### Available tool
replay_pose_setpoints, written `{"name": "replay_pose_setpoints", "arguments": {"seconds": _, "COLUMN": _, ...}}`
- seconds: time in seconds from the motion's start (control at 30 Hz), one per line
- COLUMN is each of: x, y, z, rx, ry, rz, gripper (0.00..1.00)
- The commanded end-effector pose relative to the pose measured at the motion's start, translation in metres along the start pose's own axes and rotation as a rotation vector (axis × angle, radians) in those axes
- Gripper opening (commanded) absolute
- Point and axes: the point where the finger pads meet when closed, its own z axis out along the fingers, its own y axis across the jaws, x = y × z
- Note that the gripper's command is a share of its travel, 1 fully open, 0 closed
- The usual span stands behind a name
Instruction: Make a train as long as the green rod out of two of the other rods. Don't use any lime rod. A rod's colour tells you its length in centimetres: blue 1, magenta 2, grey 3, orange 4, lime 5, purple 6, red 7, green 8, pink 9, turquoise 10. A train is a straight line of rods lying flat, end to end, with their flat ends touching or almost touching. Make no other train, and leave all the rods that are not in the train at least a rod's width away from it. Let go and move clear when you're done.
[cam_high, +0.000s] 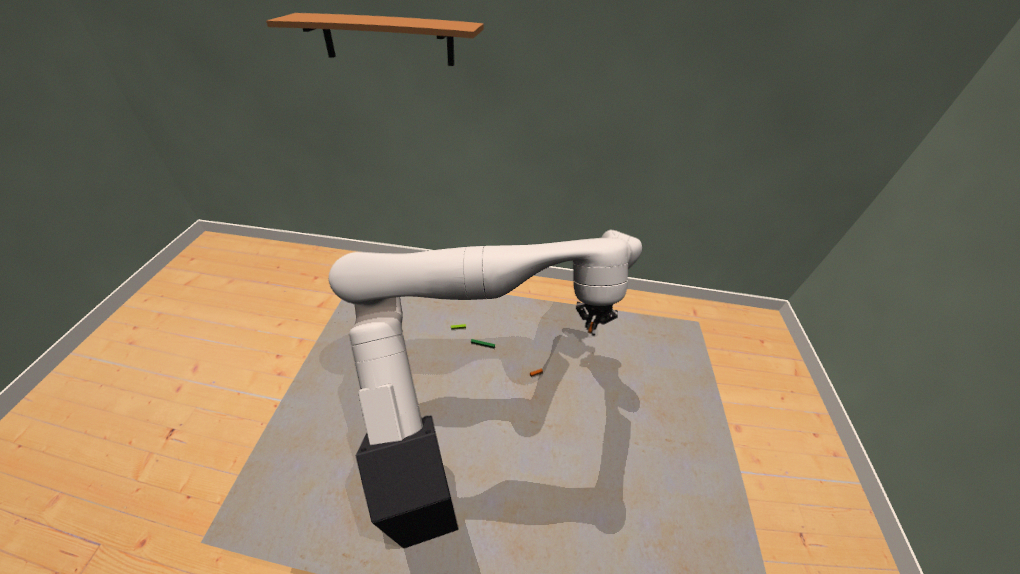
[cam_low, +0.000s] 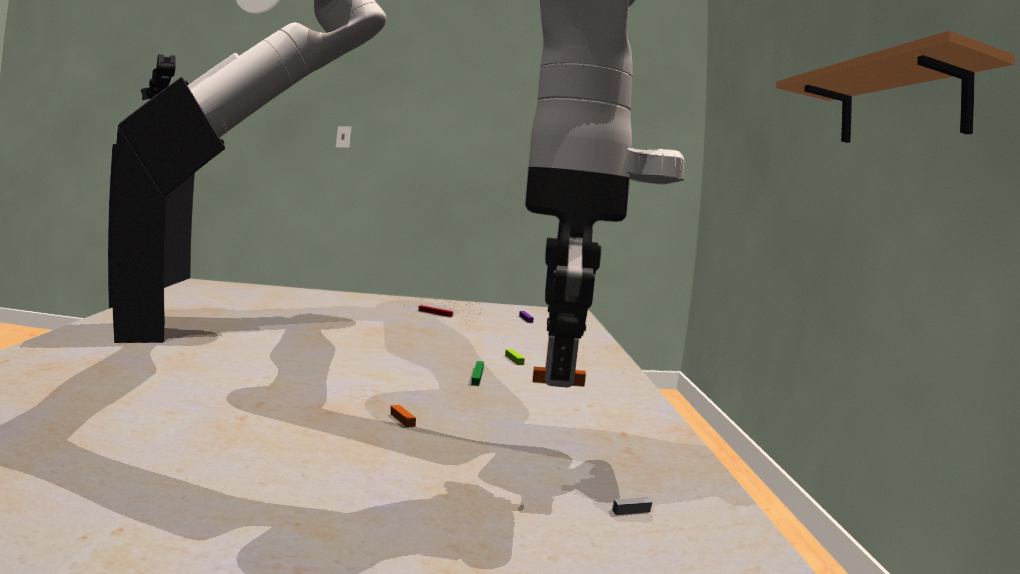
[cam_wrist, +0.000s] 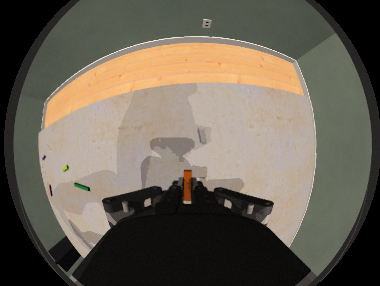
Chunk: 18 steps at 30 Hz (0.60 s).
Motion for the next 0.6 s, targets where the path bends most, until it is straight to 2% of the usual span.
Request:
{"name": "replay_pose_setpoints", "arguments": {"seconds": 0.0, "x": 0.0004, "y": 0.0019, "z": -0.0029, "rx": -0.004, "ry": 0.002, "rz": 0.001, "gripper": 0.05}}
{"name": "replay_pose_setpoints", "arguments": {"seconds": 0.57, "x": -0.0056, "y": 0.0037, "z": -0.0032, "rx": -0.006, "ry": 0.002, "rz": 0.057, "gripper": 0.05}}
